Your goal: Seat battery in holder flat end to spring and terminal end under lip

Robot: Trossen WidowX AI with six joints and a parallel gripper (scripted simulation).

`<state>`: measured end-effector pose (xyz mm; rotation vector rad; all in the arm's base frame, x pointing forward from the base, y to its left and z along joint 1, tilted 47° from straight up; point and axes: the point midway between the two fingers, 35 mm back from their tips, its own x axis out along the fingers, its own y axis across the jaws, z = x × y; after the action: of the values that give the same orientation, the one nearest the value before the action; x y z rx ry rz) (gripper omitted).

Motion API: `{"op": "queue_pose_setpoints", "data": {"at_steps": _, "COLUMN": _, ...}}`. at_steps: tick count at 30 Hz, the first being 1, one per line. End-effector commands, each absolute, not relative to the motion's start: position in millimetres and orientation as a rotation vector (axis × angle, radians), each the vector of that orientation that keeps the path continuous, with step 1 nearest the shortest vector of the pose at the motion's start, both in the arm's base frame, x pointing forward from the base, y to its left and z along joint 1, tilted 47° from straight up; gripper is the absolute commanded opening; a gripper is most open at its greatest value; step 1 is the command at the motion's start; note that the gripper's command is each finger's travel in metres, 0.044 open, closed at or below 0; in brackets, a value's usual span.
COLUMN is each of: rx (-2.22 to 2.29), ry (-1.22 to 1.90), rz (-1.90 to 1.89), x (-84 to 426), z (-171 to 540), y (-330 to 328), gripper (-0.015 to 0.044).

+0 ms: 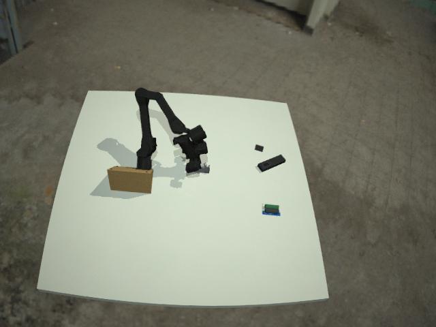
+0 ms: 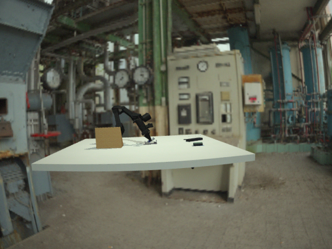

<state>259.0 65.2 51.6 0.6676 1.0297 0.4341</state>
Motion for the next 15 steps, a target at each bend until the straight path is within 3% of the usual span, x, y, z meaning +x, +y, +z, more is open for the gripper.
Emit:
{"op": "queue_pose_setpoints", "data": {"at_steps": 1, "rx": 0.670, "ry": 1.037, "rz": 0.432, "x": 253.9, "z": 50.0, "y": 65.3, "gripper": 0.0061}}
{"op": "queue_pose_setpoints", "data": {"at_steps": 15, "rx": 0.660, "ry": 1.066, "rz": 0.437, "x": 249.1, "z": 49.3, "y": 65.2, "gripper": 0.0061}}
